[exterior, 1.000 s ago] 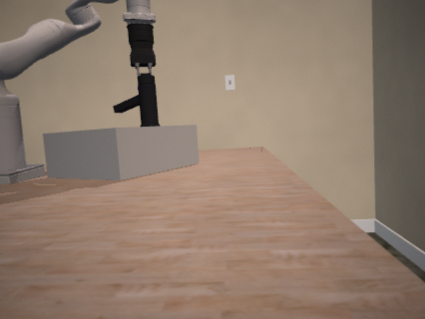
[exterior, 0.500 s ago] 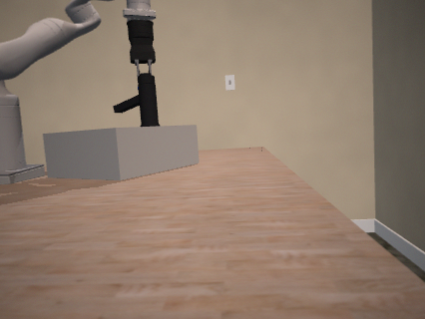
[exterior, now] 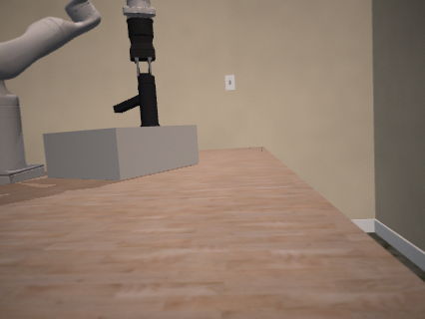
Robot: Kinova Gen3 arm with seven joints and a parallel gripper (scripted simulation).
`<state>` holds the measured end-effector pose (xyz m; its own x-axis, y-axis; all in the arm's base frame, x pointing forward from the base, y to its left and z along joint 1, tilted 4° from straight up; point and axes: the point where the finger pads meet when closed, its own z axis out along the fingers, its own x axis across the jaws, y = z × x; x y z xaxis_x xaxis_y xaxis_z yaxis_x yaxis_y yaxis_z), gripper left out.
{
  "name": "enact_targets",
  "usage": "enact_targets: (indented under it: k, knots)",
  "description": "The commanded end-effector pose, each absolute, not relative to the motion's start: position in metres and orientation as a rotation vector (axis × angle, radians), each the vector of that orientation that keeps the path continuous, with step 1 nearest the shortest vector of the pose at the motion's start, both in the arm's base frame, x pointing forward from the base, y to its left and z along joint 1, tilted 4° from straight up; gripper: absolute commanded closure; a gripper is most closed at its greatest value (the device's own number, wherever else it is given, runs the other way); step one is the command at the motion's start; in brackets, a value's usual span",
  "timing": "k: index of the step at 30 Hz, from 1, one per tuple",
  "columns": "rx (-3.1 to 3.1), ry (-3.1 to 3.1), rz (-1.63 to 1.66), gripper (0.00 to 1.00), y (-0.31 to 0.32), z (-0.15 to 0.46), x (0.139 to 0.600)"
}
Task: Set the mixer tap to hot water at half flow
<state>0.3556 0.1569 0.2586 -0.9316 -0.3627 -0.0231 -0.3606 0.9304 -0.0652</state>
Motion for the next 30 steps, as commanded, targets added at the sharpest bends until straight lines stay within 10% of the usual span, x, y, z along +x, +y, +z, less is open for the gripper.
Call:
enact_targets:
  k: [1,30]
  knots:
    - [-0.569,3.047,-0.094,1.0,0.156,0.2621,0.3563]
    - [-0.569,3.047,-0.094,1.0,0.1551,0.2648,0.3566]
